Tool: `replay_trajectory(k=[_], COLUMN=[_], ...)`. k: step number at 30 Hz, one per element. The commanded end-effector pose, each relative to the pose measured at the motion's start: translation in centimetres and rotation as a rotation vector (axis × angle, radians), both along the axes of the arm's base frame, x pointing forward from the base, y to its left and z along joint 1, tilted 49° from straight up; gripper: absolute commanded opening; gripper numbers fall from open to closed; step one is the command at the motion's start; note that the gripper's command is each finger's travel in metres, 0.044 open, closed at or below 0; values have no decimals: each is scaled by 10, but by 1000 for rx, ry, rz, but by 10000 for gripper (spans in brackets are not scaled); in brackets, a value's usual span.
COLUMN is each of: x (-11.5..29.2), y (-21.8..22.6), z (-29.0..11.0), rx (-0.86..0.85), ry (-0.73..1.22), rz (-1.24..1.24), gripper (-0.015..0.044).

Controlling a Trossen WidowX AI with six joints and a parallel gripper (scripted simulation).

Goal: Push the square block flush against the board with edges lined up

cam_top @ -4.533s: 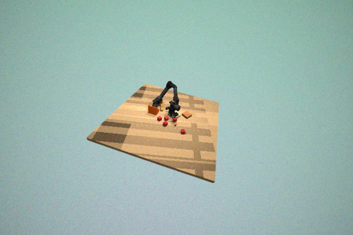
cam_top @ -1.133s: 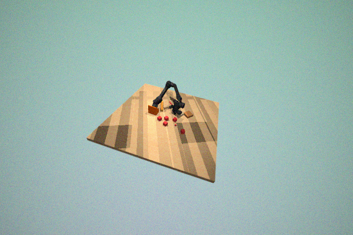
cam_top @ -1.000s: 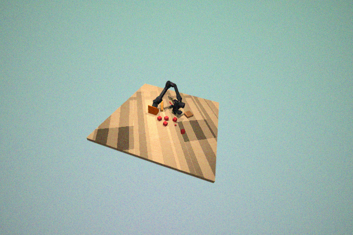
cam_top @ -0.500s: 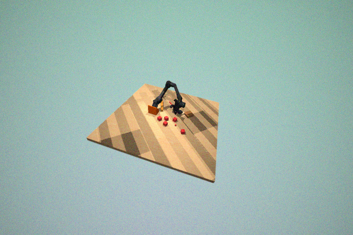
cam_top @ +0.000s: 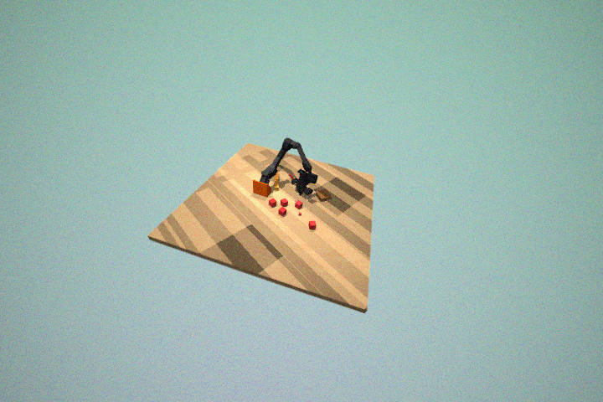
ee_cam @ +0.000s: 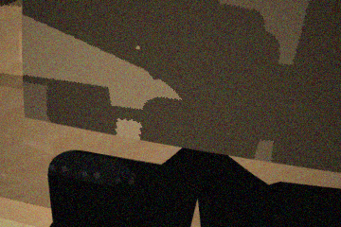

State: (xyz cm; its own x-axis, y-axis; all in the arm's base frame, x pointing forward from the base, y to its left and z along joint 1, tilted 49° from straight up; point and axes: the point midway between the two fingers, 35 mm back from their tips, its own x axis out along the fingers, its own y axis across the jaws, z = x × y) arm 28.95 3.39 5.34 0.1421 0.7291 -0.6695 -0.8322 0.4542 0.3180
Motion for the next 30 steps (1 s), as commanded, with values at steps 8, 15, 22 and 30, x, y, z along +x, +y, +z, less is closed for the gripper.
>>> replay_trajectory(k=[8,15,22,30], x=[0,-5,-10,-17], y=[4,-3,-9,-16], z=[2,-6,-15,-24], rx=[12,10,10,11], ry=[-1,-1,0,0], rz=[4,4,4,5], gripper=[0,0,0,0])
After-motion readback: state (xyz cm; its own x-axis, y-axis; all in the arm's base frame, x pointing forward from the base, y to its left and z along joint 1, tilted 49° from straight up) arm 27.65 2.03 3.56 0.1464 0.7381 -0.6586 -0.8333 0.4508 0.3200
